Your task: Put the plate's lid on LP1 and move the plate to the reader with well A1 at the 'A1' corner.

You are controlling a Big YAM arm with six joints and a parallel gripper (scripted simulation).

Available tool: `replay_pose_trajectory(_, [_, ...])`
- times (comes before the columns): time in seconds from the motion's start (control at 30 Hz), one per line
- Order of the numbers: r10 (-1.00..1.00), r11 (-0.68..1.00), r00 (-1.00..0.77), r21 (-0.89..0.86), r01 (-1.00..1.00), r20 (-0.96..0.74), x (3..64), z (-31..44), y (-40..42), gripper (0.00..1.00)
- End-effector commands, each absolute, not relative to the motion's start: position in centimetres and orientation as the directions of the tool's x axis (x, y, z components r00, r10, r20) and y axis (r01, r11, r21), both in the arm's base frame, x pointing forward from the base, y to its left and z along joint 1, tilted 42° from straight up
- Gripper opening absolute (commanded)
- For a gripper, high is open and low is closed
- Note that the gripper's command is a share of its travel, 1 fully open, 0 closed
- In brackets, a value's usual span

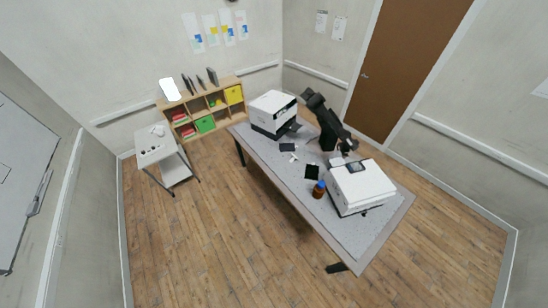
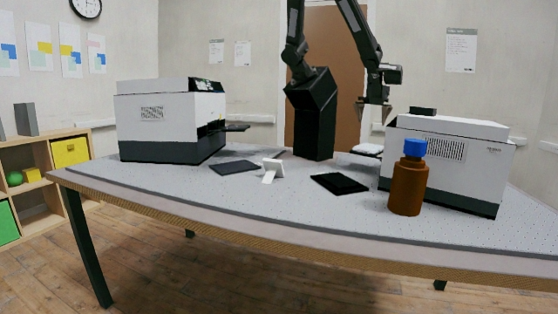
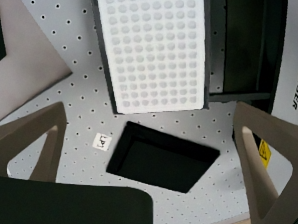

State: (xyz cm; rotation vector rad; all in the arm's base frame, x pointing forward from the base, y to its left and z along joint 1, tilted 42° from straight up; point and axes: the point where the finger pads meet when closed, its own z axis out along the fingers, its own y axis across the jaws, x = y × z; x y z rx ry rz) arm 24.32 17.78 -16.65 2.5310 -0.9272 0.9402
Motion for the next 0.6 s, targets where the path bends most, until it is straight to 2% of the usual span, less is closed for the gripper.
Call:
replay_pose_trajectory(0.0, [-0.459,-0.77,0.592,0.037,-0.638,0.662,24.8,-16.25,18.57,1.0])
replay_pose_trajectory(0.57, [-0.512,-0.732,0.553,0.003,-0.681,0.657,25.28,-17.04,18.53,1.0])
